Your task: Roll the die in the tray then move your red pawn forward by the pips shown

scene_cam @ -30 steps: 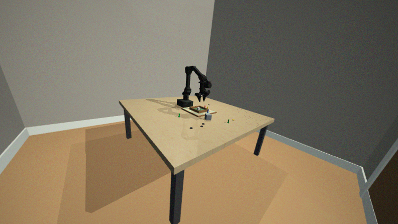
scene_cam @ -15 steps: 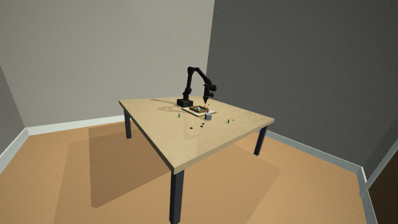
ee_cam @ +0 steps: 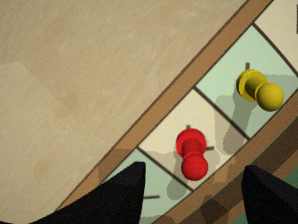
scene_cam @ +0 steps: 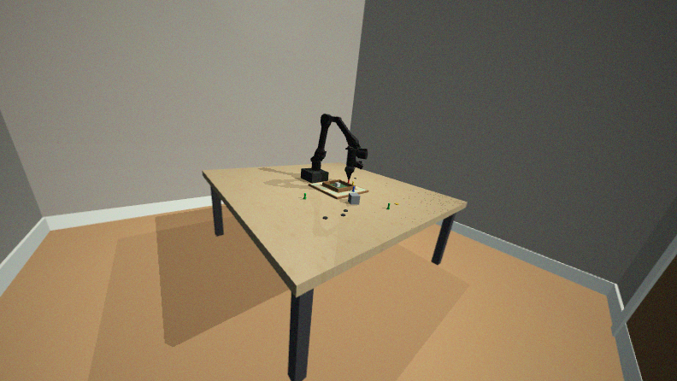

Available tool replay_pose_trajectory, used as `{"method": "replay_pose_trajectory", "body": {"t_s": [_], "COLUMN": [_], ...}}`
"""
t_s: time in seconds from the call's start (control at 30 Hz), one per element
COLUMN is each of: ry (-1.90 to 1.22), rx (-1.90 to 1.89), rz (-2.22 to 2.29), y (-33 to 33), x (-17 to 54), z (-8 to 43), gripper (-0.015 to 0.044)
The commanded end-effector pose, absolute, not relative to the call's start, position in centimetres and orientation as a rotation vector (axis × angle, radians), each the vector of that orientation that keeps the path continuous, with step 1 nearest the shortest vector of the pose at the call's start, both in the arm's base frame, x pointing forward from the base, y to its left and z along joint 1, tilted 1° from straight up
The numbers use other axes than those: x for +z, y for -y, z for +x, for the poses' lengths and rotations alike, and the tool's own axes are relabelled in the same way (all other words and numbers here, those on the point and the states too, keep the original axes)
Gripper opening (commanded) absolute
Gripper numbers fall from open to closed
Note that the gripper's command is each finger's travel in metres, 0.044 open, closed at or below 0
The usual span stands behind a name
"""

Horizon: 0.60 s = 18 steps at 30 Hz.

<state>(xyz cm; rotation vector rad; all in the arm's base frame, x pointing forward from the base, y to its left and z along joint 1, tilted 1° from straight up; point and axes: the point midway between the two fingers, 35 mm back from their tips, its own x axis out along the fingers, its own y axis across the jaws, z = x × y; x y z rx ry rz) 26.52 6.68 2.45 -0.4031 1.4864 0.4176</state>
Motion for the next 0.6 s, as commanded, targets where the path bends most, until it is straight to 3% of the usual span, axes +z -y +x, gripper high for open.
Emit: {"method": "replay_pose_trajectory", "body": {"t_s": [0.0, 0.5, 0.57], "ry": [-1.49, -1.49, -1.49], "rx": [0.42, 0.42, 0.42], "rz": [-0.411, -0.411, -0.411], "y": [-6.6, -6.6, -6.6], "x": [1.7, -0.4, -0.4], "z": [26.5, 26.5, 26.5], "gripper": [0.02, 0.02, 0.0147]}}
